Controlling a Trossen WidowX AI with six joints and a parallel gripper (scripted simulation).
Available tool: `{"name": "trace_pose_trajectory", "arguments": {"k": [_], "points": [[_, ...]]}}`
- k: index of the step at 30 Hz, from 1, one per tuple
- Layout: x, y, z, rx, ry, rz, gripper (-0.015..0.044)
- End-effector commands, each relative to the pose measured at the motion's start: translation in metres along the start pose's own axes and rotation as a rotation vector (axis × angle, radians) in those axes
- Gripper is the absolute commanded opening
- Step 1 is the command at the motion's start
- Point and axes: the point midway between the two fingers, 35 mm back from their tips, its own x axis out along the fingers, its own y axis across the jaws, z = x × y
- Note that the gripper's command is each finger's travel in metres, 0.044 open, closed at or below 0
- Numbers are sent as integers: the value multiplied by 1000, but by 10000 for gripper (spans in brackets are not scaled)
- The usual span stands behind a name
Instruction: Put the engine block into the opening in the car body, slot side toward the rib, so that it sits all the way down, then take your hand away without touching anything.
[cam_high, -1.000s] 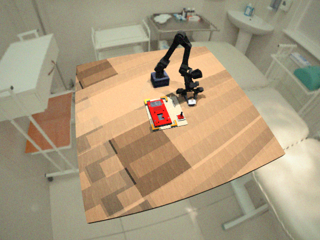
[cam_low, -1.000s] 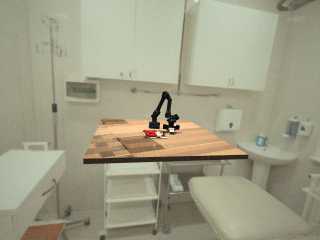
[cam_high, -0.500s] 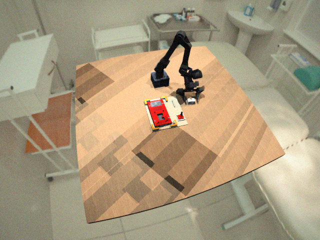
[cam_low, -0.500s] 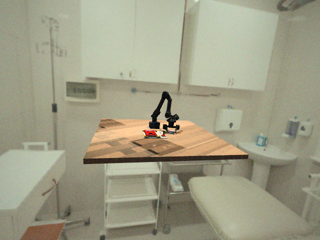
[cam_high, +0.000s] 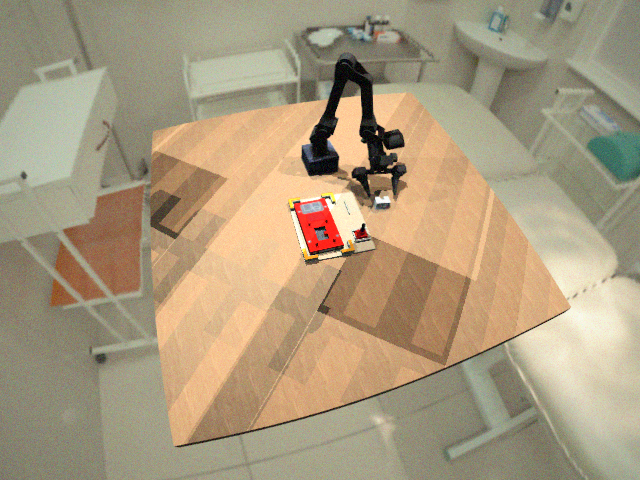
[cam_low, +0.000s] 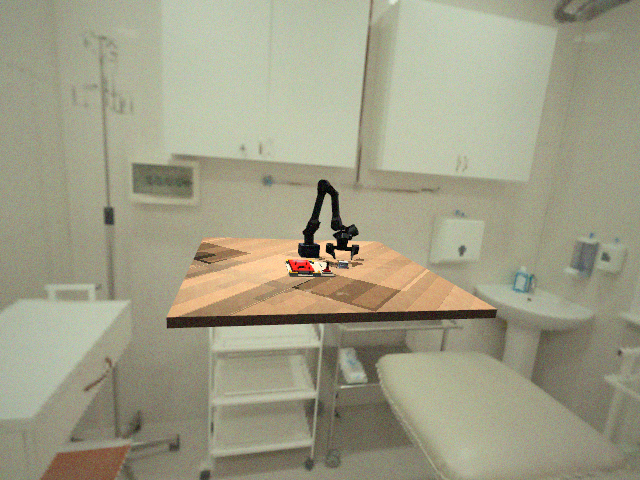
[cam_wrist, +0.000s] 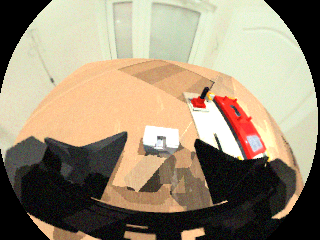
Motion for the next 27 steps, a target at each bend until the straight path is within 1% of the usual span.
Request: {"name": "trace_pose_trajectory", "arguments": {"k": [1, 18, 20, 27], "points": [[-12, 0, 3, 2, -3, -1, 440], [-8, 0, 2, -2, 5, 1, 440], [-4, 3, 2, -16, 45, -8, 440], [11, 9, 2, -72, 264, -45, 440]]}}
